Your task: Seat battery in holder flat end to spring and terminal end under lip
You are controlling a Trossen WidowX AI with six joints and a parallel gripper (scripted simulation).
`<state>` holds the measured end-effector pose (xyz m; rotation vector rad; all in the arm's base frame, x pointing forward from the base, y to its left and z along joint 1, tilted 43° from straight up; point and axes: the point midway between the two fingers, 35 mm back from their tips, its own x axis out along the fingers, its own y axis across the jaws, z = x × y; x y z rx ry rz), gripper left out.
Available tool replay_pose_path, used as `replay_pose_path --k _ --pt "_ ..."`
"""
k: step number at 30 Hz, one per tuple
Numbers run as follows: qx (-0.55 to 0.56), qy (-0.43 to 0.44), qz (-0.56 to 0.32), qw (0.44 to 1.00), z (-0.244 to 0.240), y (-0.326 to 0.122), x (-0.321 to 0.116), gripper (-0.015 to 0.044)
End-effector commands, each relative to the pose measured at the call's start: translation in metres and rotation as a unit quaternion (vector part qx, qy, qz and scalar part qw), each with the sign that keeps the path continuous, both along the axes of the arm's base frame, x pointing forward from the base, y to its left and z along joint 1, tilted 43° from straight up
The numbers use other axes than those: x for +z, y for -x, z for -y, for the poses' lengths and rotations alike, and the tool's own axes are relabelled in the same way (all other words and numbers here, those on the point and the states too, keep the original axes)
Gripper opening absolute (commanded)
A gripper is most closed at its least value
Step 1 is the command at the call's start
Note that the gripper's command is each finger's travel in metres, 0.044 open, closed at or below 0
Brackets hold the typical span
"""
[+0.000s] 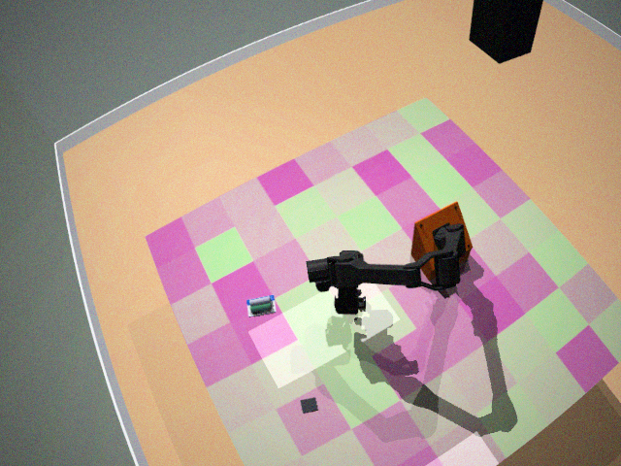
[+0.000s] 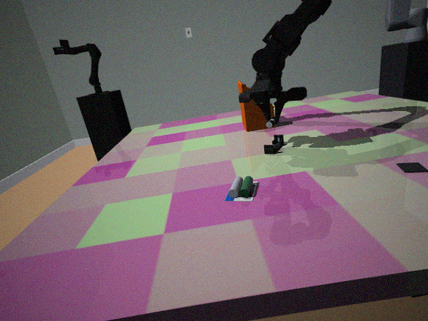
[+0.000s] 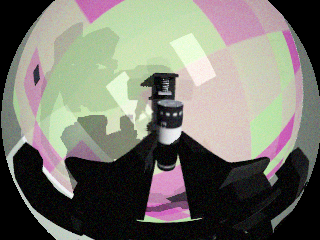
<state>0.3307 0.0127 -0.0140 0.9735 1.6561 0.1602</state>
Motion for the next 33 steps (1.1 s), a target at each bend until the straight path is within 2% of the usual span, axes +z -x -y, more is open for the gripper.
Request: replay_pose_path --k 1,15,33 --pt "0.006 -0.008 -0.012 1.000 -0.004 -0.001 -0.003 0.0060" --pt "0.076 -0.057 -0.077 0.992 -0.028 0.003 -0.025 0.0060" --pt "0.104 -0.075 -0.103 0.986 -0.031 0.000 -0.030 0.0060"
